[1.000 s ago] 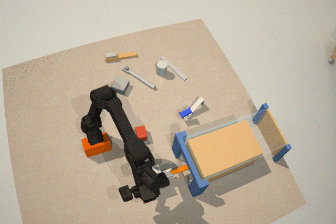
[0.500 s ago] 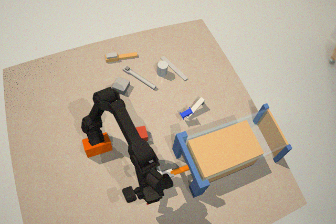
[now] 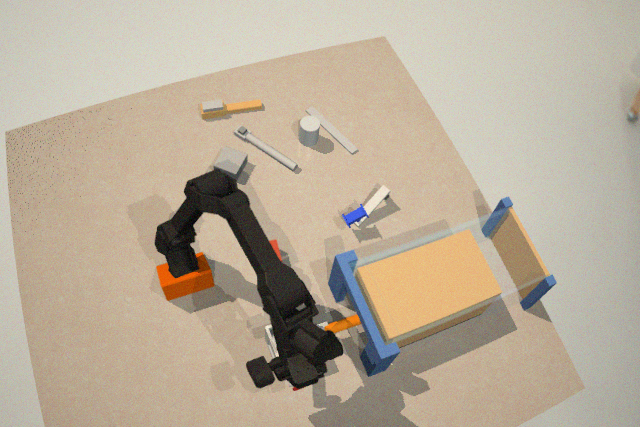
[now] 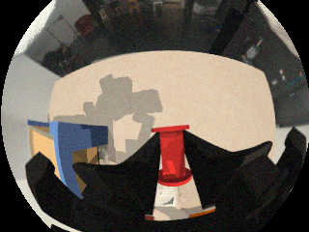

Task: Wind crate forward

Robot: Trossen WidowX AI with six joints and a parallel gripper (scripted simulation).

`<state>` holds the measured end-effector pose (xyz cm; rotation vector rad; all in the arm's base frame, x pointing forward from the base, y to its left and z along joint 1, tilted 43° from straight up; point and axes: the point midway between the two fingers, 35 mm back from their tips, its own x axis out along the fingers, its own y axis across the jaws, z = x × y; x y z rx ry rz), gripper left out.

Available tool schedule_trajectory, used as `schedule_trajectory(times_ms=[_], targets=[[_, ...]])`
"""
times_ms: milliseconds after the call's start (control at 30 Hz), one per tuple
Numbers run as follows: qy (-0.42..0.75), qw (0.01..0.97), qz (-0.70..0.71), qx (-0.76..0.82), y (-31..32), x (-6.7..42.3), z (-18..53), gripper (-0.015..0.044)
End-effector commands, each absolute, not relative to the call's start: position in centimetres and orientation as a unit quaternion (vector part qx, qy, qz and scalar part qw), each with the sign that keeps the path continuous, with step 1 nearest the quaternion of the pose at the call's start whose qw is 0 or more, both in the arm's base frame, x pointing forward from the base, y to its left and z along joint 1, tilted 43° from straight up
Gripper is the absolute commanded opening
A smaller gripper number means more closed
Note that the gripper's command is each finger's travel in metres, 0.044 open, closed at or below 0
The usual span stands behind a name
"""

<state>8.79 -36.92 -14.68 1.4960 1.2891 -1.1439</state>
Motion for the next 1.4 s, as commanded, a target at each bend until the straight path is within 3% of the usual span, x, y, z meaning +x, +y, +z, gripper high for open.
schedule_trajectory(times_ms=[0,1367], targets=[[0.515,0.416,-0.439,0.608,-36.2,10.6,-15.5,0.0],[0.514,0.417,-0.437,0.608,-36.7,14.7,-15.2,0.0]])
